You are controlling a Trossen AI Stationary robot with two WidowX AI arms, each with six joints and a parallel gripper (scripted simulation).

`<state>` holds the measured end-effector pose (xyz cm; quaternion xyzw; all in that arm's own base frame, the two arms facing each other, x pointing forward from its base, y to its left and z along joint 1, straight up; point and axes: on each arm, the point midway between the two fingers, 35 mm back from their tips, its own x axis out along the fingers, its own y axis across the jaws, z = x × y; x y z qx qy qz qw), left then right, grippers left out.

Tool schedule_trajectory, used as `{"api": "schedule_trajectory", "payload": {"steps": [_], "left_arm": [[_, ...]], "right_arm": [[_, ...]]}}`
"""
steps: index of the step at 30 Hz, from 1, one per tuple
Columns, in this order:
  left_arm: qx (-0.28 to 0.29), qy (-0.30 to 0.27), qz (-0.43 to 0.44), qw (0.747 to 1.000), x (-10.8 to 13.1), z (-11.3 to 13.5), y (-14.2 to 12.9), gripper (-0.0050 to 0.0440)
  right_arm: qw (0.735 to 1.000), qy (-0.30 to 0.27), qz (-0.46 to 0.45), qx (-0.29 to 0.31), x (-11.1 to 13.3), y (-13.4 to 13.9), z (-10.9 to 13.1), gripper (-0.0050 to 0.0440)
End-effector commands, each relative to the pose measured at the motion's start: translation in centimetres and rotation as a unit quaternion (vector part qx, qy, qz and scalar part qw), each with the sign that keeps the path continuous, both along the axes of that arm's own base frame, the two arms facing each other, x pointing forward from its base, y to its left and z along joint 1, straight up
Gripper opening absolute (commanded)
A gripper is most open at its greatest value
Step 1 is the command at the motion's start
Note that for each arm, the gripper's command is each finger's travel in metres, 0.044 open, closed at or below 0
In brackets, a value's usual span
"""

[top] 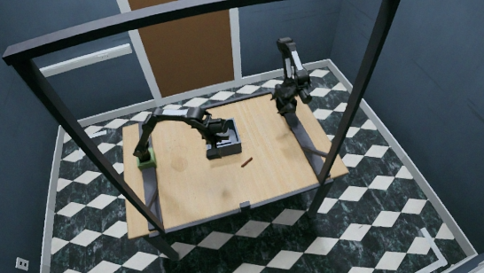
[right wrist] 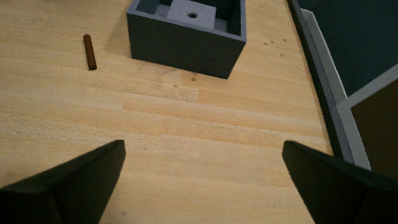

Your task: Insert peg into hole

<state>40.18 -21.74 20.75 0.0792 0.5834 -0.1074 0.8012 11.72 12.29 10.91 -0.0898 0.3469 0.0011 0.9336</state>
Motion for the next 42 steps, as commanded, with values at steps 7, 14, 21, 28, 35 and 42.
{"api": "schedule_trajectory", "payload": {"steps": [7,14,21,28,35,42], "left_arm": [[-0.008,-0.015,0.000,1.000,-0.1,1.3,0.1,0.0440],[-0.008,-0.015,0.000,1.000,-0.1,1.3,0.1,0.0440],[-0.010,-0.018,0.002,1.000,-0.3,1.6,0.5,0.0440],[-0.011,-0.020,0.017,1.000,0.2,-0.1,3.1,0.0440],[-0.010,-0.024,0.045,0.999,0.8,-2.8,7.6,0.0440],[-0.009,-0.031,0.088,0.996,1.7,-7.0,14.5,0.0440]], "right_arm": [[1.000,0.000,0.000,0.006,0.0,0.2,0.2,0.0440],[1.000,0.000,0.000,0.006,0.0,0.2,0.2,0.0440],[1.000,0.002,0.000,0.005,0.1,0.2,0.2,0.0440],[1.000,0.018,0.015,0.002,1.2,0.8,-0.4,0.0440],[0.998,0.041,0.038,-0.001,3.0,2.1,-0.8,0.0440],[0.993,0.080,0.084,0.003,7.0,5.0,-1.2,0.0440]]}}
